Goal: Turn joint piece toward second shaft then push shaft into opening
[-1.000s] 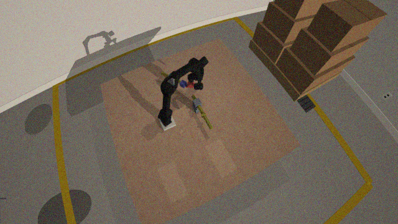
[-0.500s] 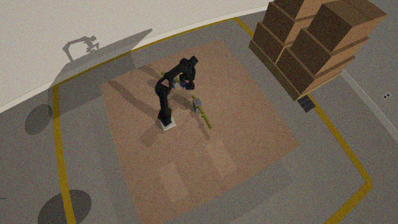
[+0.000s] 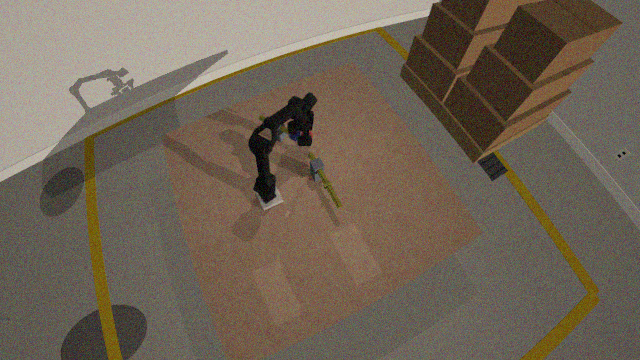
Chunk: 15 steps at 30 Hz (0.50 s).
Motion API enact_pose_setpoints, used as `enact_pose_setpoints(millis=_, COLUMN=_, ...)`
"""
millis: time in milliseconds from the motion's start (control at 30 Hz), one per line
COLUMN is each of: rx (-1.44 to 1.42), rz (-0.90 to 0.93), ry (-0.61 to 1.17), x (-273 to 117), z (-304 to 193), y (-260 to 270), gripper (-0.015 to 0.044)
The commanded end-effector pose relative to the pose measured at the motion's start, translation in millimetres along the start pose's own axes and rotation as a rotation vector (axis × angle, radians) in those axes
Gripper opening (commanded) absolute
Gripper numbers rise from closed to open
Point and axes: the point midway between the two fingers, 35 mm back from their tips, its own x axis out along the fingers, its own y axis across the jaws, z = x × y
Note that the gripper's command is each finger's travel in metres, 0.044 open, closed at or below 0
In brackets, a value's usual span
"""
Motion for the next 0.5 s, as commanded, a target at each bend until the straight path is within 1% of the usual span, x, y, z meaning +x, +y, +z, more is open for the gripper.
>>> enact_pose_setpoints(millis=0, rx=-0.001, rz=0.004, ry=0.001, x=7.4, z=0.0, y=0.4, gripper=0.0440)
enact_pose_setpoints(millis=167, rx=-0.001, rz=0.004, ry=0.001, x=13.1, z=0.1, y=0.6, gripper=0.0440)
enact_pose_setpoints(millis=467, rx=-0.001, rz=0.004, ry=0.001, x=13.1, z=0.1, y=0.6, gripper=0.0204)
